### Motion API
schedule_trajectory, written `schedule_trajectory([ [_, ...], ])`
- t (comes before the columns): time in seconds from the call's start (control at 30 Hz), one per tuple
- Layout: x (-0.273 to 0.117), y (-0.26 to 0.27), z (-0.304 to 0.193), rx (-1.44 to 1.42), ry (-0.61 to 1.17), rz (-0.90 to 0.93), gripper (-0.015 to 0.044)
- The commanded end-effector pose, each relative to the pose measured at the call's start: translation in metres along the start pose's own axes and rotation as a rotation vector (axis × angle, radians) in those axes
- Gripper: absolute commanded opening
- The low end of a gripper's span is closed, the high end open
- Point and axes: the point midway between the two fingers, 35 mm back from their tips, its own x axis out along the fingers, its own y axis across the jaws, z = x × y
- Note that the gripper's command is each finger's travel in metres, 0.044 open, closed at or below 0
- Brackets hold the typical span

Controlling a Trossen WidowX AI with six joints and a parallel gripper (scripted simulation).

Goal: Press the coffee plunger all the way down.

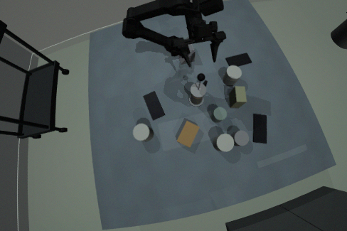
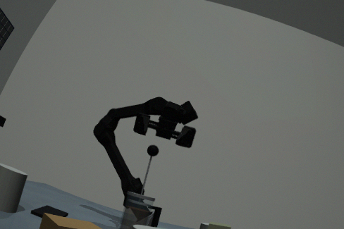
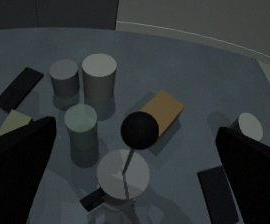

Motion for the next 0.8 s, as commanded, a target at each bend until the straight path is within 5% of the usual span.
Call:
schedule_trajectory([
  [0.0, 0.010, -0.006, -0.022, 0.055, -0.022, -0.011, 0.0440],
  [0.77, 0.039, -0.004, -0.023, 0.058, -0.015, -0.003, 0.0440],
])
